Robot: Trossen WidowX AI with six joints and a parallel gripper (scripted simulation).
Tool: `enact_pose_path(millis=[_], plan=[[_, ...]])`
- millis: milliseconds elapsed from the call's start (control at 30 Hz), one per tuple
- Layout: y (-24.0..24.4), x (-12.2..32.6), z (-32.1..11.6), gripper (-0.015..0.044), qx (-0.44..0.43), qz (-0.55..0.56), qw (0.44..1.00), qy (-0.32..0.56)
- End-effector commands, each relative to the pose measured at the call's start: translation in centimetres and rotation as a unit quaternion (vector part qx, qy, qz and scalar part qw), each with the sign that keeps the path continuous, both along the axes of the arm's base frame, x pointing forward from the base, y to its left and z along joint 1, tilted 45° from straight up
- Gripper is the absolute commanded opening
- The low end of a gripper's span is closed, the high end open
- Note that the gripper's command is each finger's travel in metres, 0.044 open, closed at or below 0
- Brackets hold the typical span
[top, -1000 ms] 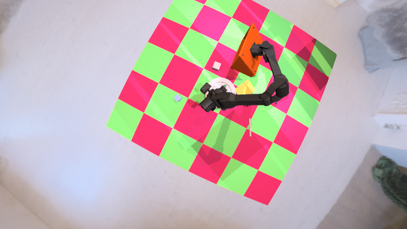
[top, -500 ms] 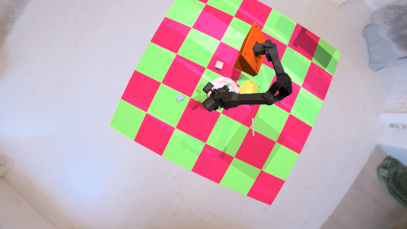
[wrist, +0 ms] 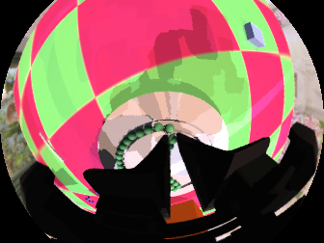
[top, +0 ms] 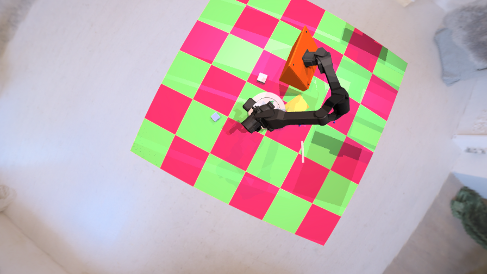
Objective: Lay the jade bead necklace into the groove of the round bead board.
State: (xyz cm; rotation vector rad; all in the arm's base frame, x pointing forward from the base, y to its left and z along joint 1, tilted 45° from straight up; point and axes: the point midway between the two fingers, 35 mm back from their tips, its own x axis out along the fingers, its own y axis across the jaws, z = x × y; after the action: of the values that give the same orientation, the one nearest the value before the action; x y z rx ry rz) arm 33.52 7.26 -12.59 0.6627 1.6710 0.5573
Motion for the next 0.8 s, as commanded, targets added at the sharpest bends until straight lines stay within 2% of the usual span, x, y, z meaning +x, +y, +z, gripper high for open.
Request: enact_pose_path(millis=[0, 633, 767], plan=[[-0.2, 0.0, 0.2, 0.0000, 0.001, 0.001, 1.000, 0.000], [-0.3, 0.7, -1.1, 0.0000, 0.001, 0.001, 1.000, -0.001], [-0.5, 0.7, -0.8, 0.0105, 0.002, 0.001, 1.000, -0.002]])
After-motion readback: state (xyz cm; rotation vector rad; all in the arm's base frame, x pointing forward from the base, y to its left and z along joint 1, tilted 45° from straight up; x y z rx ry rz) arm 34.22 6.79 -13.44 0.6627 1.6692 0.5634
